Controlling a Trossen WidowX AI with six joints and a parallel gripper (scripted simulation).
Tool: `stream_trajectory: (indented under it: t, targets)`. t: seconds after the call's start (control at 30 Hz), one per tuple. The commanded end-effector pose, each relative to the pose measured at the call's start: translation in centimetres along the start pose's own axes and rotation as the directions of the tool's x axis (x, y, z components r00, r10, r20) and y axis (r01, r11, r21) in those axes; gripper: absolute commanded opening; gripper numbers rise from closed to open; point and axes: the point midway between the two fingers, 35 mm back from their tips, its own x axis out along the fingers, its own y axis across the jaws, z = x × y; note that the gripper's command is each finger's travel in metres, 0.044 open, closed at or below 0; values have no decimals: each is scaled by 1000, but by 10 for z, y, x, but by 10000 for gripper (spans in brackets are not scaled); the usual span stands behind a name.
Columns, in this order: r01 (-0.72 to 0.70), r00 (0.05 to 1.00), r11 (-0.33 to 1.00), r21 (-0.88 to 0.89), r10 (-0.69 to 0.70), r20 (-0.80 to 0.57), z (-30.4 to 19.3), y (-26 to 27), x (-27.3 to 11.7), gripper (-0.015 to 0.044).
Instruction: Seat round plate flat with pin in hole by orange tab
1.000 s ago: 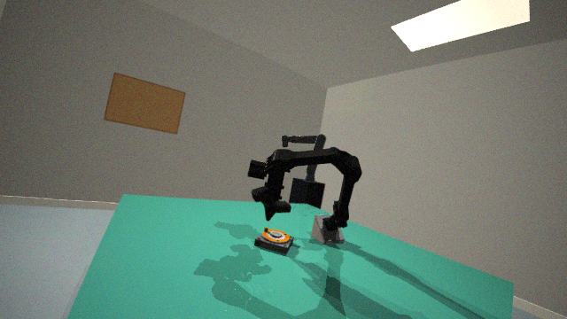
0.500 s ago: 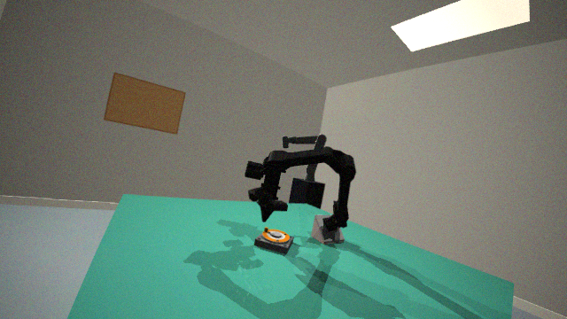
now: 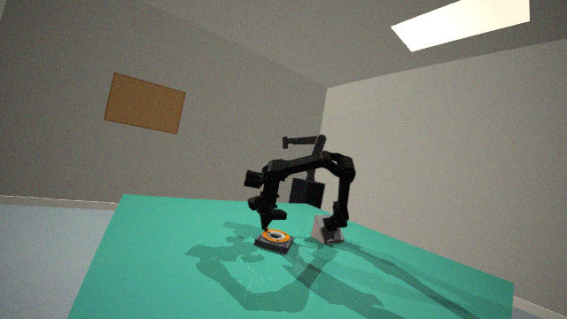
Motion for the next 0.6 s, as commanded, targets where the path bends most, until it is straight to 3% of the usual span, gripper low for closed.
stream_trajectory:
  t: [0.0, 0.57]
  targets:
    - [-5, 1000, 1000, 5, 5, 0, -7, -5, 1, 0]
    - [-4, 1000, 1000, 6, 4, -1, -23, -14, 3, 0]
